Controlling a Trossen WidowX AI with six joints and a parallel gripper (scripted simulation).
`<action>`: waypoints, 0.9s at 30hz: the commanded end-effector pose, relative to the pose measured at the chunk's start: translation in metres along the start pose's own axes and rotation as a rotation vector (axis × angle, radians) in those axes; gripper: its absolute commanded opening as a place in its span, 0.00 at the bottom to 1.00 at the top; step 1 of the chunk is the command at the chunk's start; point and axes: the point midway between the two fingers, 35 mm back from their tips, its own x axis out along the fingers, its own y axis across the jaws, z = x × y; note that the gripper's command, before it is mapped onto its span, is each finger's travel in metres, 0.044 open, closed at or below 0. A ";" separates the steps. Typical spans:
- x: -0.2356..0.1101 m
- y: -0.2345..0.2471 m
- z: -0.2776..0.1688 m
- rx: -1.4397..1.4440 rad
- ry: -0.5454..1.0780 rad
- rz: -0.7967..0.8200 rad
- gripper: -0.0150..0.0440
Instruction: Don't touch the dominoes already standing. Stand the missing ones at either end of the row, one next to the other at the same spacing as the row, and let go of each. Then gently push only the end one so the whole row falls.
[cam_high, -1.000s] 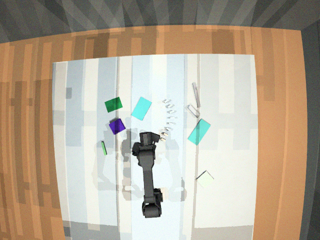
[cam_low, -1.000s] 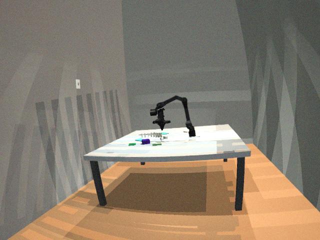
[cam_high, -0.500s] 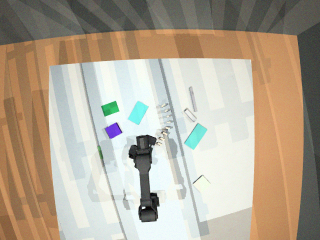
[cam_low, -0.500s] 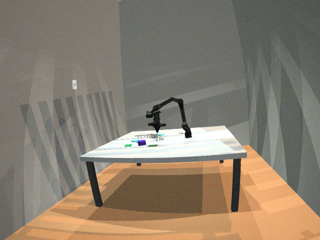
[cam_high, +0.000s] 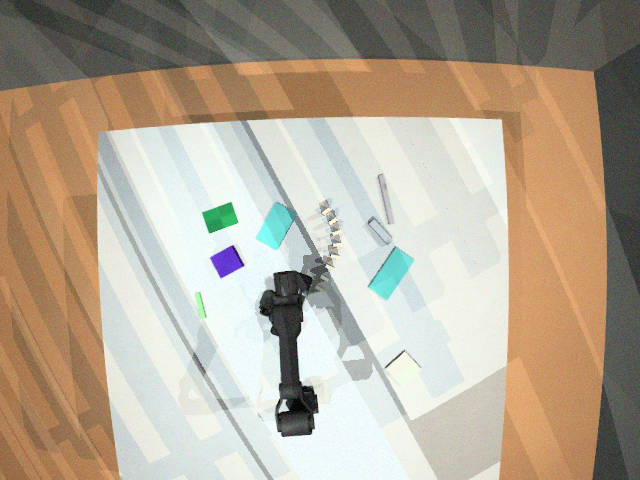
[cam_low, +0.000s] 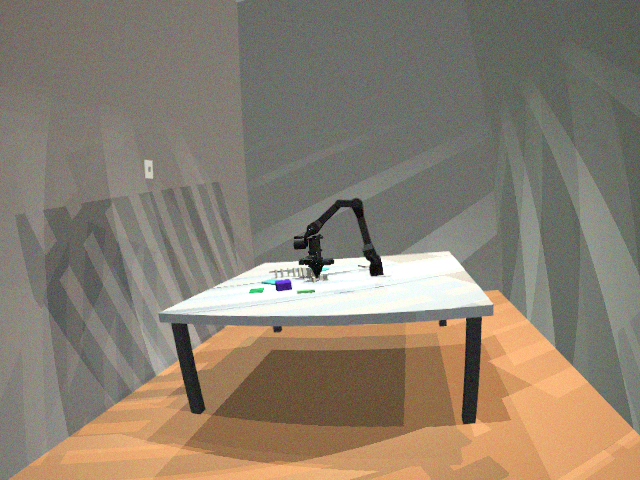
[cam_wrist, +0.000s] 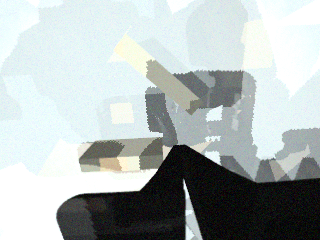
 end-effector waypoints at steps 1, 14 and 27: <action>0.001 0.008 -0.001 0.003 0.004 -0.001 0.25; -0.010 0.022 0.002 0.000 0.000 0.002 0.25; -0.078 0.055 -0.001 -0.066 0.004 0.002 0.34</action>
